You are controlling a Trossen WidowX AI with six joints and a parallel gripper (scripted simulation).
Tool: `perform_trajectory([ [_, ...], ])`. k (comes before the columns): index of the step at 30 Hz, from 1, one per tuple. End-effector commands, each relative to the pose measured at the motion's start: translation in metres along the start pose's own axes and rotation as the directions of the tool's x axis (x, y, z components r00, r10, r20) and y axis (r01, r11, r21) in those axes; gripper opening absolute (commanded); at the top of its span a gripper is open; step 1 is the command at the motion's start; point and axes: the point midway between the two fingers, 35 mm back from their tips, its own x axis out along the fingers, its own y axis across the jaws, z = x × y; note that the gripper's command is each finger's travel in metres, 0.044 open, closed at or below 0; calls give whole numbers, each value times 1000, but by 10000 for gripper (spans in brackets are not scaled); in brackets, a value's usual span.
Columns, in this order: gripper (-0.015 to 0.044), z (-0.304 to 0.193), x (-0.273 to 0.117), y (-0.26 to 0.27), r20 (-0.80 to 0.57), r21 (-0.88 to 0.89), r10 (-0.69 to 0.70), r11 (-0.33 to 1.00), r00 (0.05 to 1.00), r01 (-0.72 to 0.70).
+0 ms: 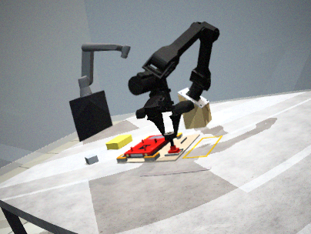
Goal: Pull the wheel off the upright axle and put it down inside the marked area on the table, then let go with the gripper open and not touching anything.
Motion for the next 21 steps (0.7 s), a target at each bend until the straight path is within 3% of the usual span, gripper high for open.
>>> perform_trajectory([
  [1,0,0,-2,0,-1,-5,-2,1000,1000,2],
  [21,0,0,-10,0,0,-4,-2,1000,1000,2],
])
